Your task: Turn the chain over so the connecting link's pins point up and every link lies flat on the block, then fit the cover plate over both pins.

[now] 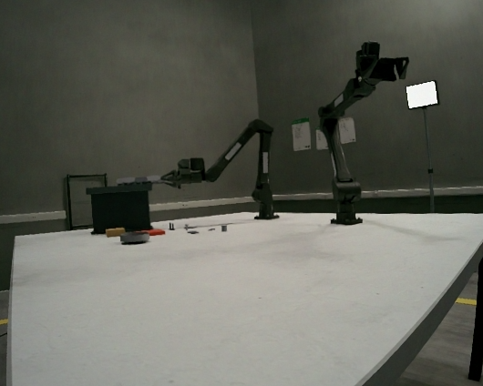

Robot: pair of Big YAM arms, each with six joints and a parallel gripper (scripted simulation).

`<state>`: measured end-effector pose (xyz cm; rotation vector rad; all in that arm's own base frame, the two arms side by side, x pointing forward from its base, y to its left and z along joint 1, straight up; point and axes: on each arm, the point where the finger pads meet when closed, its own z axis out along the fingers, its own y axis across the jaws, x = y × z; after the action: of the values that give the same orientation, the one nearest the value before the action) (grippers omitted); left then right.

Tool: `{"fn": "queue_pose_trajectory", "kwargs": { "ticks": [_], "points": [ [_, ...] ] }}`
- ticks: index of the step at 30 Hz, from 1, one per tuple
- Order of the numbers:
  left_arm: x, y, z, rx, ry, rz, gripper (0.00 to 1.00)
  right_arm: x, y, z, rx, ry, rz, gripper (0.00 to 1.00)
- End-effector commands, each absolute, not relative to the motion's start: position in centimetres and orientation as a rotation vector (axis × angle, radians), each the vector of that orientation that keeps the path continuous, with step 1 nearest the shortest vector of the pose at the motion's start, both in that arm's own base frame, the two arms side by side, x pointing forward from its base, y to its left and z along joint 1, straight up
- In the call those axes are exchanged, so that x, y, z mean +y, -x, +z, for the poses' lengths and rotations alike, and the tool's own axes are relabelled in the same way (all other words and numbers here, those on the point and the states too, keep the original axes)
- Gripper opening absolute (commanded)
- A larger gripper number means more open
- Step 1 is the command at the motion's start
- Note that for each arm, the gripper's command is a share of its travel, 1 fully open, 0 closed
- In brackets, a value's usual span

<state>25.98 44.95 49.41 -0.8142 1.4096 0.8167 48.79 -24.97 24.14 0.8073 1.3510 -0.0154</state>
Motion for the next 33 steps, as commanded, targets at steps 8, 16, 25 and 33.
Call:
{"fn": "queue_pose_trajectory", "kwargs": {
  "ticks": [8,16,25,33],
  "points": [
    [44.80,-26.44,53.60,1.348,0.773,0.830,1.00,-24.92,-50.67,27.69,1.305,-0.706,-0.069,0.19],
    [44.80,-26.44,53.60,1.348,0.773,0.830,1.00,-25.41,-50.43,27.69,1.316,-0.683,-0.108,0.19],
    [44.80,-26.44,53.60,1.348,0.773,0.830,1.00,-24.75,-50.78,27.44,1.343,-0.638,-0.156,0.19],
    [44.80,-26.44,53.60,1.348,0.773,0.830,1.00,-25.14,-50.55,27.50,1.354,-0.612,-0.196,0.19]
  ]
}}
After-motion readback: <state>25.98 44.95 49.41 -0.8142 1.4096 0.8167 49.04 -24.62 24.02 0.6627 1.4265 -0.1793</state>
